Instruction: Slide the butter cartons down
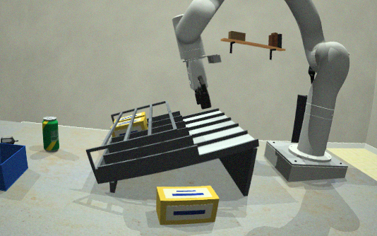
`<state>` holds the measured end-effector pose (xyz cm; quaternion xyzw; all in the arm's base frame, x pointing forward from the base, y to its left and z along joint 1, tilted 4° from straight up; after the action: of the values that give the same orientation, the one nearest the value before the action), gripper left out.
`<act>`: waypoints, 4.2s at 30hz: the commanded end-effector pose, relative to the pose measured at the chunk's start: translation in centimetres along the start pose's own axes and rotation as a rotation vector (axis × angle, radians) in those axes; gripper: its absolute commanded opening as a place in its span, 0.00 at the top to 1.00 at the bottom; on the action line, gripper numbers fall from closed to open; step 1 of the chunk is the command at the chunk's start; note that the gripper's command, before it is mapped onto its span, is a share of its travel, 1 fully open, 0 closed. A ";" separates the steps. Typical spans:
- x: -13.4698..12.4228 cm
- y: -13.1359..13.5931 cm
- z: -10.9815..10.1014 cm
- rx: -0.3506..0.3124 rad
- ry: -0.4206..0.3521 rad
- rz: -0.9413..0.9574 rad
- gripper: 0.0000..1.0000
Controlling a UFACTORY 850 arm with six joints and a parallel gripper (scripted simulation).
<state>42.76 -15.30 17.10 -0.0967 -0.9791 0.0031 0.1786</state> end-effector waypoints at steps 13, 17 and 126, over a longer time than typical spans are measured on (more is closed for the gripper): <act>0.0 0.0 -0.1 0.000 -0.002 0.000 0.00; 0.0 0.0 -0.1 0.000 -0.002 0.000 0.00; 0.0 0.0 2.7 0.000 -0.002 0.000 0.00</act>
<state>41.77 -15.20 14.49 -0.0967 -0.9792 0.0032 0.1785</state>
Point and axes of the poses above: the point where the finger pads meet when closed, its own z axis out along the fingers, its own y axis across the jaws, x = y × z, the point moved 6 cm from there along -z, back along the fingers, and after that the axes turned 7 degrees about z, right-handed, at the moved point
